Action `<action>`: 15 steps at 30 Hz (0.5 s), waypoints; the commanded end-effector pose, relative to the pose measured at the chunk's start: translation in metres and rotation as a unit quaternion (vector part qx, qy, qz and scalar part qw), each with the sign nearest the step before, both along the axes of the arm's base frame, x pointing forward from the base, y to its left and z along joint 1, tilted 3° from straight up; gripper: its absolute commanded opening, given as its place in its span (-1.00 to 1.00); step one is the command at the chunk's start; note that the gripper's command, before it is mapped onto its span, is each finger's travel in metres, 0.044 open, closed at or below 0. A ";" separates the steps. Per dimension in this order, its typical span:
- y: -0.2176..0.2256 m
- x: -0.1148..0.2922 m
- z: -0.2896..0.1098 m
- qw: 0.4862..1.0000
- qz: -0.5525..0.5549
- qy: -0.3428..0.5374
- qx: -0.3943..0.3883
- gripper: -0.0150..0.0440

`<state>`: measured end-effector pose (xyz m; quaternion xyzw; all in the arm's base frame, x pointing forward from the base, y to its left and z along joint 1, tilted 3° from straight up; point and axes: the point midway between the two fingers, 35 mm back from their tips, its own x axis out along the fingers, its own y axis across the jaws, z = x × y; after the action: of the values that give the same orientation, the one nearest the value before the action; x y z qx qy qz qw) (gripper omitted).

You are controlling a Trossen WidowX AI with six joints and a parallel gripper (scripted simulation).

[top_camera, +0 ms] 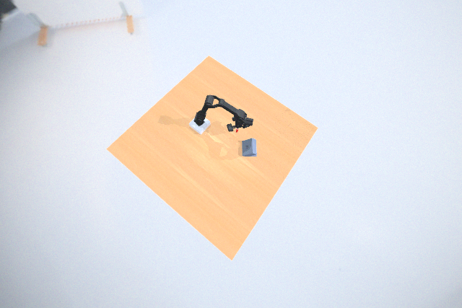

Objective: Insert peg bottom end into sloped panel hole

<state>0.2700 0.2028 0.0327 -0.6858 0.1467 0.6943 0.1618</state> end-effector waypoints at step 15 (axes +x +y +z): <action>-0.001 -0.002 -0.014 1.000 0.001 0.002 -0.001 0.64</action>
<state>0.2682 0.2021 0.0182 -0.6847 0.1475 0.6956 0.1600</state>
